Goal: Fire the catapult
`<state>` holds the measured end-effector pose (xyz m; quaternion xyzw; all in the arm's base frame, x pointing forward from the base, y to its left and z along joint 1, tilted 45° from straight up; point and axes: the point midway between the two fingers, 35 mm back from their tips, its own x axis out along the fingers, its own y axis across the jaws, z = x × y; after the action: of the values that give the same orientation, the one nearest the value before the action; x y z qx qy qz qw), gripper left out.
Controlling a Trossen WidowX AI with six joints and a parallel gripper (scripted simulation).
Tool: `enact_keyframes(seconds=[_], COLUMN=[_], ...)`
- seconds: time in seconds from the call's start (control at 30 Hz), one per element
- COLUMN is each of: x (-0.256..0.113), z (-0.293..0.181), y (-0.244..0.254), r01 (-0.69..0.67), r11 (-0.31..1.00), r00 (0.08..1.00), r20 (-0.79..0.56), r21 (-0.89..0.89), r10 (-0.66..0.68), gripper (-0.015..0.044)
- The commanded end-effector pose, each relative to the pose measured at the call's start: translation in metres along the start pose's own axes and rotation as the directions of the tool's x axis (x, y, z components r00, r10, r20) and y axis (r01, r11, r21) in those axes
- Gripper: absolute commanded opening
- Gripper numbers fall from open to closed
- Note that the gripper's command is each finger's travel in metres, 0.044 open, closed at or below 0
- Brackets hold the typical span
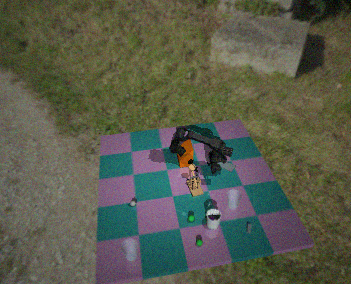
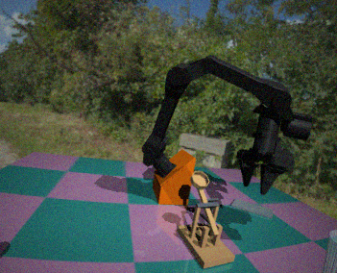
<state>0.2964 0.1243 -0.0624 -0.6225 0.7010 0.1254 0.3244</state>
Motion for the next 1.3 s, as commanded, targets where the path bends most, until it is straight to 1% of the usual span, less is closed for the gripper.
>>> enact_keyframes(seconds=[0.0, 0.27, 0.57, 0.9, 1.2, 1.27], x=[-0.010, -0.025, -0.043, -0.064, -0.079, -0.081], z=[0.005, 0.010, 0.002, -0.030, -0.071, -0.078], y=[-0.026, -0.076, -0.137, -0.197, -0.254, -0.262], r01=[0.014, 0.017, -0.015, -0.083, -0.161, -0.173], r11=[0.992, 0.936, 0.809, 0.593, 0.363, 0.329], r00=[0.997, 0.977, 0.940, 0.887, 0.841, 0.834], r20=[0.078, 0.192, 0.284, 0.330, 0.320, 0.315], r21=[0.123, 0.350, 0.588, 0.801, 0.918, 0.929], r10=[-0.024, -0.089, -0.189, -0.322, -0.437, -0.452], gripper=[0.0440, 0.0440, 0.0440, 0.0440, 0.0440, 0.0440])
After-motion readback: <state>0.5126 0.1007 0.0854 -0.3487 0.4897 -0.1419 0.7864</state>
